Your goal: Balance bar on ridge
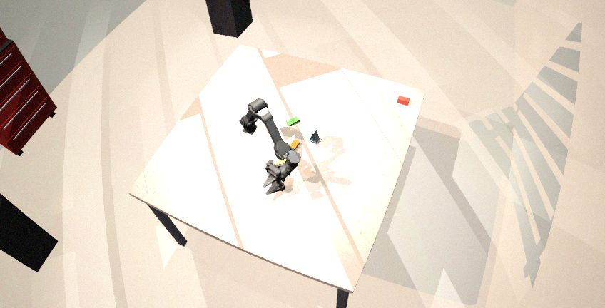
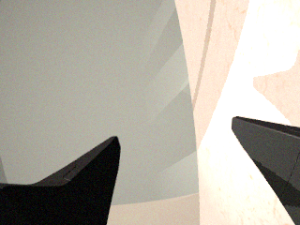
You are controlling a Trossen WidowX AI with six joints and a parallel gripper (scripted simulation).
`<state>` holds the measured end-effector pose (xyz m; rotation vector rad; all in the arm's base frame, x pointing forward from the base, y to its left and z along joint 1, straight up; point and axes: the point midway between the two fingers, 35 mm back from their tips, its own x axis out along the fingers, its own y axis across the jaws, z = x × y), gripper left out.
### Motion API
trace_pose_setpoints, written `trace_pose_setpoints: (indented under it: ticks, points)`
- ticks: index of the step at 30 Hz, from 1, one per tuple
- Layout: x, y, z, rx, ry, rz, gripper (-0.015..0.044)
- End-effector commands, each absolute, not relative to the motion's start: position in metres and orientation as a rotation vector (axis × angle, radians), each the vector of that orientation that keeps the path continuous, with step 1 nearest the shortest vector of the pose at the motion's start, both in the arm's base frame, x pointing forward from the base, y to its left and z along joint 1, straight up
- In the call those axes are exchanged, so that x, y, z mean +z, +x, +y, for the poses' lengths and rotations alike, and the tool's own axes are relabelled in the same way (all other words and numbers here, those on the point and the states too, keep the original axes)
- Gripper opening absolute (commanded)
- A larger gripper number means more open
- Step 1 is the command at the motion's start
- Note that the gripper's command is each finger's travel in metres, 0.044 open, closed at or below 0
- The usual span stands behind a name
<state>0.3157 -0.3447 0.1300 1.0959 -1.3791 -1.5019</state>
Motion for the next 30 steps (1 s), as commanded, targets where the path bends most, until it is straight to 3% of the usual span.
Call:
trace_pose_setpoints:
  ticks: [1, 4, 30]
  points:
    - [0.13, 0.316, -0.345, -1.505, 1.094, -1.372, 0.0374]
    - [0.13, 0.32, -0.344, -1.54, 1.063, -1.266, 0.0315]
    - [0.122, 0.355, -0.318, -1.611, 0.615, -0.137, 0.0315]
